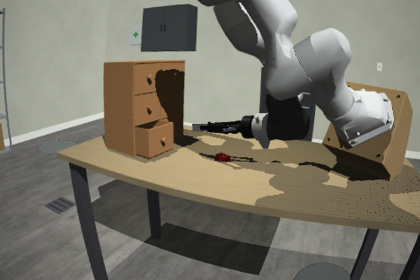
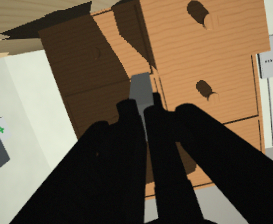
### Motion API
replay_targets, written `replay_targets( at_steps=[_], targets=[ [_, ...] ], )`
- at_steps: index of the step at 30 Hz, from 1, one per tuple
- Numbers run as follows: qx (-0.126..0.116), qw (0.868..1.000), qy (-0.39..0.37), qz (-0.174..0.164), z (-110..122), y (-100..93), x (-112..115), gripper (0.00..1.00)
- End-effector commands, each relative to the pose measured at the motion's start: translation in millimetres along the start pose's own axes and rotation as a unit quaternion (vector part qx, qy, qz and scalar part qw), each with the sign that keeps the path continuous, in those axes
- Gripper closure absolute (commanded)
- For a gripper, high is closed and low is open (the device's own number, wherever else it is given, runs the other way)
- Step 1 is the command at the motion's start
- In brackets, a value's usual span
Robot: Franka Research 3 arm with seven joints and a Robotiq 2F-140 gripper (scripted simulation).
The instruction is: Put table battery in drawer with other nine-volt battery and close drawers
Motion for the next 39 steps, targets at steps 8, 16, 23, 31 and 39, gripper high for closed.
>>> replay_targets(
  at_steps=[8,16,23,31,39],
  targets=[
    [-0.003,1.0,-0.02,0.012,17,3.1,-6,1.0],
    [-0.003,1.0,-0.02,0.012,29,7.0,-7,1.0],
    [-0.003,1.0,-0.02,0.012,41,11.2,-9,1.0],
    [-0.003,1.0,-0.02,0.012,55,15.5,-11,1.0],
    [-0.003,1.0,-0.02,0.012,72,21.1,-13,1.0]
  ],
)
Point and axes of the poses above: the point where the finger pads meet when closed, its own y axis out along the fingers, its own z axis across the jaws, x = y × z, the point moved 1 cm from there along -y, back along the fingers, and after that the axes turned 15 degrees about -y, right-handed, at the moved point
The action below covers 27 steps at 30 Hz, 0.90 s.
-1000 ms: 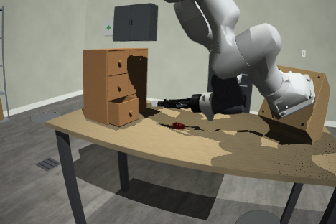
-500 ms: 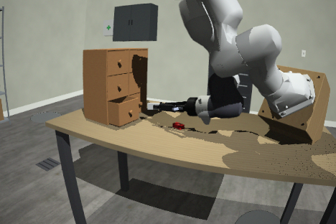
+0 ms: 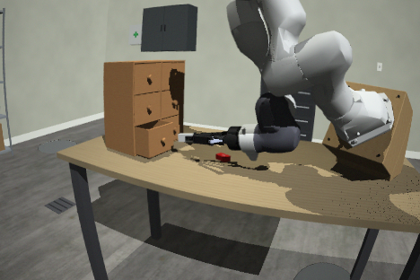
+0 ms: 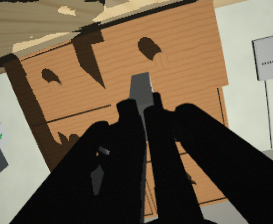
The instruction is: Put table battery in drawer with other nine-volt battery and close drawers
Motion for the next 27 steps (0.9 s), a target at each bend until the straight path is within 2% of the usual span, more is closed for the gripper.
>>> replay_targets(
  at_steps=[1,27],
  targets=[
    [-0.006,1.0,-0.027,0.01,5,1.0,-4,1.0],
    [-0.006,1.0,-0.027,0.01,25,7.4,-7,1.0]
  ],
)
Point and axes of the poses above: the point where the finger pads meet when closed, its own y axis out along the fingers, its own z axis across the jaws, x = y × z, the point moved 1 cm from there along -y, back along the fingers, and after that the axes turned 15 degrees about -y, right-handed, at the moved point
